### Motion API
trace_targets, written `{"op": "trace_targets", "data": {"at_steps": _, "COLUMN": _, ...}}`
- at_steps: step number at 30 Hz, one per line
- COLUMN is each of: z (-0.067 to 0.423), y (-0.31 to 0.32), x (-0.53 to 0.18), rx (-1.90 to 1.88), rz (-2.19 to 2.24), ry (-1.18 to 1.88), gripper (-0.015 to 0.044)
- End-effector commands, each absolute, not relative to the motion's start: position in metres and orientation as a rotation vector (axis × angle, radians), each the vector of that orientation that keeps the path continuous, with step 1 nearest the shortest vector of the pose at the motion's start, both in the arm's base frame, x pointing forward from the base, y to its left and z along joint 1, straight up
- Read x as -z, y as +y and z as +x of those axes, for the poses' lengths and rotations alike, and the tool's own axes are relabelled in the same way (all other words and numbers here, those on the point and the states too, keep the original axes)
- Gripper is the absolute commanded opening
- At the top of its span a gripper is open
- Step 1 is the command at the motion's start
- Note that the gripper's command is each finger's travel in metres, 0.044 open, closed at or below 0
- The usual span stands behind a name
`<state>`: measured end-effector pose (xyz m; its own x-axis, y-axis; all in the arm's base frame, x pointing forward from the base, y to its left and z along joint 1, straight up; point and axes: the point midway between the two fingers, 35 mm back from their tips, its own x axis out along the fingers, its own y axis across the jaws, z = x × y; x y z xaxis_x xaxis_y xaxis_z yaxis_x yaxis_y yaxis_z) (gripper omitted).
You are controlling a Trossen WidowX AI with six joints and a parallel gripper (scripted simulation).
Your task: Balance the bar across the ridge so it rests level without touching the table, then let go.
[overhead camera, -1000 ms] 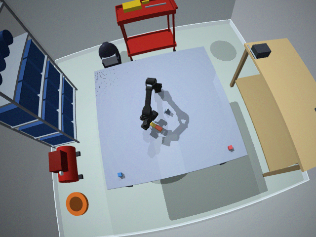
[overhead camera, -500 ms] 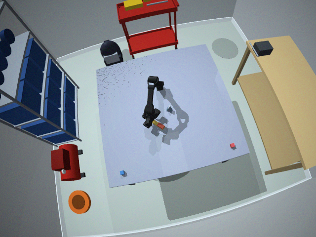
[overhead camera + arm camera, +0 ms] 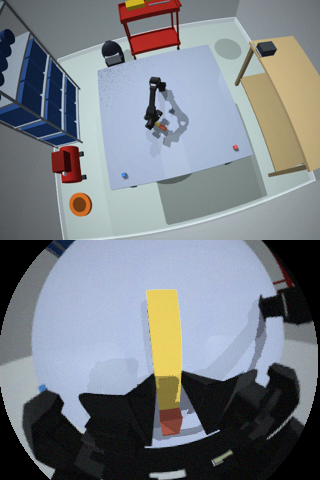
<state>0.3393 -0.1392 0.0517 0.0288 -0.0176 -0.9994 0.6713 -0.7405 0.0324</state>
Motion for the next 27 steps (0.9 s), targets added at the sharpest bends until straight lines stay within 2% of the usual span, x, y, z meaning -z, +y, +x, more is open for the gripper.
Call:
{"op": "trace_targets", "data": {"at_steps": 1, "z": 0.339, "y": -0.139, "x": -0.052, "rx": 1.763, "rz": 1.803, "ry": 0.662, "gripper": 0.0065}}
{"op": "trace_targets", "data": {"at_steps": 4, "z": 0.34, "y": -0.14, "x": -0.058, "rx": 1.763, "rz": 1.803, "ry": 0.662, "gripper": 0.0}}
{"op": "trace_targets", "data": {"at_steps": 27, "z": 0.344, "y": -0.141, "x": -0.117, "rx": 1.762, "rz": 1.807, "ry": 0.663, "gripper": 0.0}}
